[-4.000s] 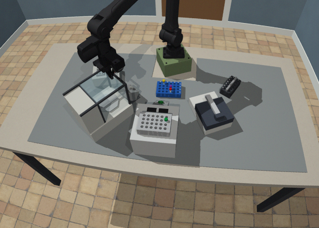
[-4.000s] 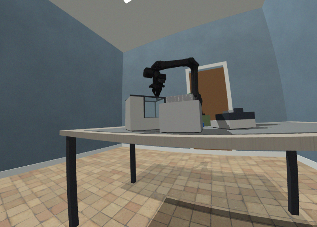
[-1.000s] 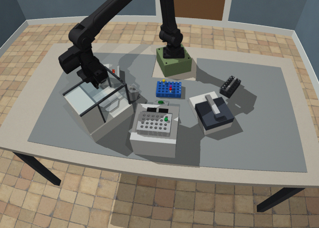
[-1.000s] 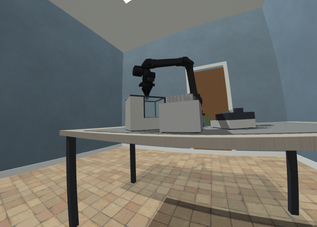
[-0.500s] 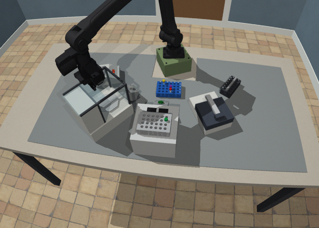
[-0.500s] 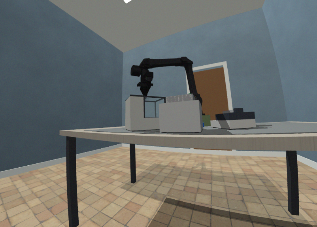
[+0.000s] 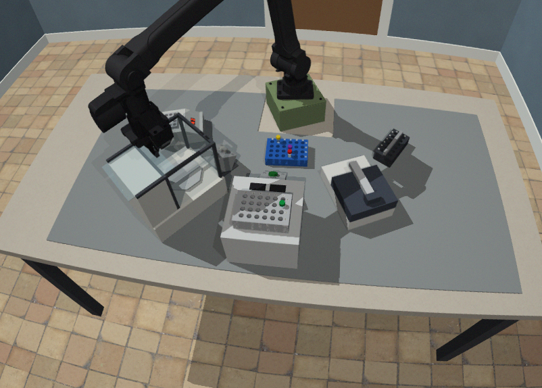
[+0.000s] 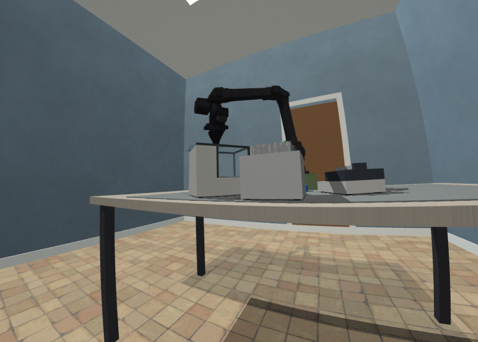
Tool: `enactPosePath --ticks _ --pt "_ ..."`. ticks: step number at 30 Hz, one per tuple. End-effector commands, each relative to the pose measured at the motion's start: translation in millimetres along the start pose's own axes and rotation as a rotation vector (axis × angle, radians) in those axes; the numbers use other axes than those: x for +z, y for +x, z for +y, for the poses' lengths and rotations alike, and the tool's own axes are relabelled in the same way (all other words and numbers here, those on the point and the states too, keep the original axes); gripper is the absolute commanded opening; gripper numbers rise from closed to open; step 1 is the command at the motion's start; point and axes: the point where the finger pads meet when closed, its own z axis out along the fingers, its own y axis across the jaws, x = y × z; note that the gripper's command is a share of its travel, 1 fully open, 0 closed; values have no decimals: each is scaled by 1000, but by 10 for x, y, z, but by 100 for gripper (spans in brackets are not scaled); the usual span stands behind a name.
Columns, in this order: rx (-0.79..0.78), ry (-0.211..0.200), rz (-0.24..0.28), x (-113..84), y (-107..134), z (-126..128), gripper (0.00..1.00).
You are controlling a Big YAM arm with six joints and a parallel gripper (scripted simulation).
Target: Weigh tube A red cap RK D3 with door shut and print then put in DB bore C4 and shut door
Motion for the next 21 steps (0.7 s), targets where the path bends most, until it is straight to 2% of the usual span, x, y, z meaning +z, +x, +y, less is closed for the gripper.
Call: enactPosePath --ticks 1,13,15,21 --pt "-4 34 -3 -137 11 -245 6" --pt "-4 34 -3 -136 11 -343 6" --pt "-4 51 -3 -138 8 -384 6" --pt "-4 53 -4 -138 8 -389 6"
